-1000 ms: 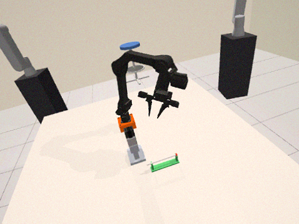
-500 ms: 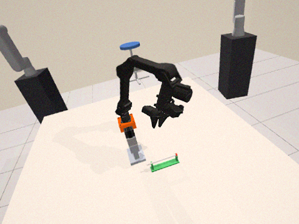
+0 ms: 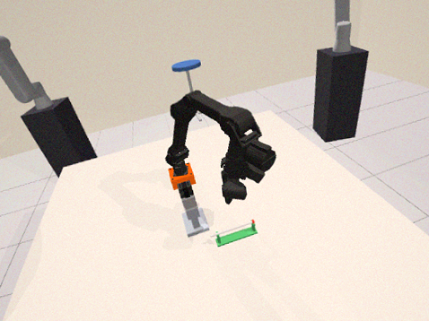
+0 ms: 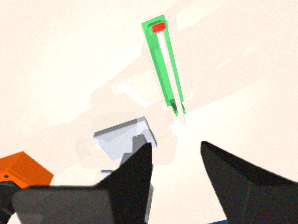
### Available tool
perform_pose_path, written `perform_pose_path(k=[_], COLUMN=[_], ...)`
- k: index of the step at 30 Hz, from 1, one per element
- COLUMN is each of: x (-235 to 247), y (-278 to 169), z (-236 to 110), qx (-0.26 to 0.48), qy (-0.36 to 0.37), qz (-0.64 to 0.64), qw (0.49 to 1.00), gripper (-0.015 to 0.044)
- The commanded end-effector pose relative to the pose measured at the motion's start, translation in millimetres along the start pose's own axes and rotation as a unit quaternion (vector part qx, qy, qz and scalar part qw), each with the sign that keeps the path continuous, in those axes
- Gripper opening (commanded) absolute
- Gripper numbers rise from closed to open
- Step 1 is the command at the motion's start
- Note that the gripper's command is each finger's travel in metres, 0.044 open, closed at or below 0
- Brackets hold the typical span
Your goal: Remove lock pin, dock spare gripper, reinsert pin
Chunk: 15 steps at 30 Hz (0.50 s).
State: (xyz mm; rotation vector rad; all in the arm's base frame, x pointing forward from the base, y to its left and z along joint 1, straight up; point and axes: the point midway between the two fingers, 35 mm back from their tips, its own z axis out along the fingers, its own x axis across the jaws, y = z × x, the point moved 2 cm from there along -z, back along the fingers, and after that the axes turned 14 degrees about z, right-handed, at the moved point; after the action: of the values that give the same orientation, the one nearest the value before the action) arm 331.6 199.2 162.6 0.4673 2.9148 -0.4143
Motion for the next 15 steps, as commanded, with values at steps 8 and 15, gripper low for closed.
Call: perform_pose_path(k=[8,15], x=[-20,-18], y=[9,15], z=[12,29], qx=[-0.026,-0.026], qy=[0.025,0.025], qz=[-0.138,-0.138], qw=[0.99,0.99], gripper=[0.018,0.018])
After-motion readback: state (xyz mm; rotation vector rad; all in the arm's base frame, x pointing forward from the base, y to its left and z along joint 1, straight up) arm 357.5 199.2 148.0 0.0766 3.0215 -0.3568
